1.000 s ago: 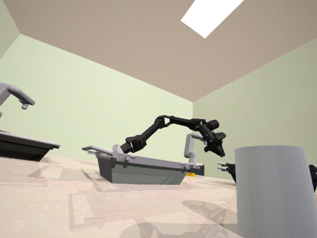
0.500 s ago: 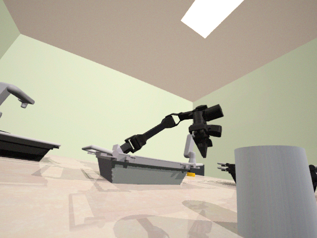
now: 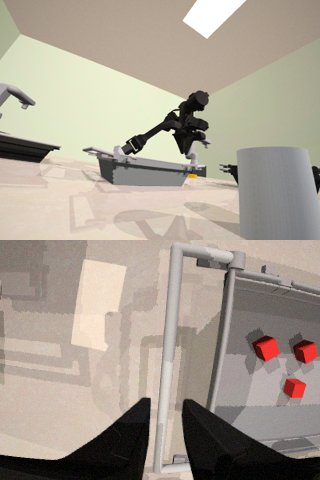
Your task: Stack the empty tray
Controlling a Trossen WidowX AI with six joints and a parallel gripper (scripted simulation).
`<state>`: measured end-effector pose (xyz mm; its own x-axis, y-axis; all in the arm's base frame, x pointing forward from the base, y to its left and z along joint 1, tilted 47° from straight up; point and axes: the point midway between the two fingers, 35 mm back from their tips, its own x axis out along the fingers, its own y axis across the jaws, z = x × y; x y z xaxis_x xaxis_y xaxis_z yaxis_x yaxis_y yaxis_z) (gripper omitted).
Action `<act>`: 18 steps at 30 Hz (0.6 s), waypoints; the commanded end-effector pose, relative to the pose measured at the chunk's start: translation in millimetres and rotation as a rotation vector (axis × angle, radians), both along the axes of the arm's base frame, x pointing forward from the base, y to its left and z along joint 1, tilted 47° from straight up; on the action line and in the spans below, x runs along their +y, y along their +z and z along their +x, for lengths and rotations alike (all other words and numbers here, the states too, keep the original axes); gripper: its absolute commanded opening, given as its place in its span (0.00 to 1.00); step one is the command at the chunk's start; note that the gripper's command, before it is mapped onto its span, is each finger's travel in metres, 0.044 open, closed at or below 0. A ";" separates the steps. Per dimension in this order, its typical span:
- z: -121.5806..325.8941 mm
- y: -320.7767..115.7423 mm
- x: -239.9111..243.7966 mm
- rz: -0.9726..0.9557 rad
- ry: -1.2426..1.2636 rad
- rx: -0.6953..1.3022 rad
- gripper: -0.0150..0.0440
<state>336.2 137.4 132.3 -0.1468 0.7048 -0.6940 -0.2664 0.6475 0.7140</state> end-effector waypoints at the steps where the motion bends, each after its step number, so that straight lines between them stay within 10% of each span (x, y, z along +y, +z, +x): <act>1: -0.8 -8.4 4.6 0.005 -0.001 0.015 0.39; 18: -9.7 -42.5 40.8 0.009 0.000 0.015 0.39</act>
<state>327.9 175.7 93.7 -0.1560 0.7076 -0.6892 -0.2657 0.6419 0.7193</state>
